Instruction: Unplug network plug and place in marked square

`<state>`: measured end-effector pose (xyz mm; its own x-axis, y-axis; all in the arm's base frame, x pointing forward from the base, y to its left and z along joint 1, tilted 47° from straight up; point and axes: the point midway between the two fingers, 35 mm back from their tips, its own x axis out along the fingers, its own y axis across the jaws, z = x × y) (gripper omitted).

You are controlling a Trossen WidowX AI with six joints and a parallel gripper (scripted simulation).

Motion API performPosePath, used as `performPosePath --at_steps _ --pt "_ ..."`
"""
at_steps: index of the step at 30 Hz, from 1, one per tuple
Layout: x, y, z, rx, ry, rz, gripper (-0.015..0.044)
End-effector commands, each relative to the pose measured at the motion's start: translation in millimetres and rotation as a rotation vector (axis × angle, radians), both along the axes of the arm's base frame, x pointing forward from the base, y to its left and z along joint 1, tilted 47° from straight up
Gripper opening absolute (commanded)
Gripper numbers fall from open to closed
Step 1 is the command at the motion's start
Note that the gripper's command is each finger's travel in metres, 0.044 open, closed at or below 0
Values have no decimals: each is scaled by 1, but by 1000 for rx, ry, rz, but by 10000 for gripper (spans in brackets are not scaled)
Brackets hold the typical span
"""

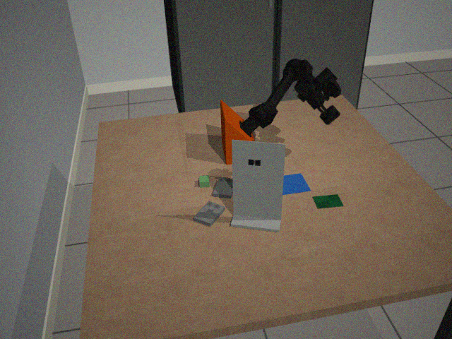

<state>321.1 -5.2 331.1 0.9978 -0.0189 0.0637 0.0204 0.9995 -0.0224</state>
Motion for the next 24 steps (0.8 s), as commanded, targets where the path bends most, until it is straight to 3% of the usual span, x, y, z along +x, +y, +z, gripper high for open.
performPosePath --at_steps 1,9,24 --pt "0 0 -1 6 0 1 374" --pt "16 -7 -30 257 11 30 164" --pt "31 -22 -91 779 42 79 156"
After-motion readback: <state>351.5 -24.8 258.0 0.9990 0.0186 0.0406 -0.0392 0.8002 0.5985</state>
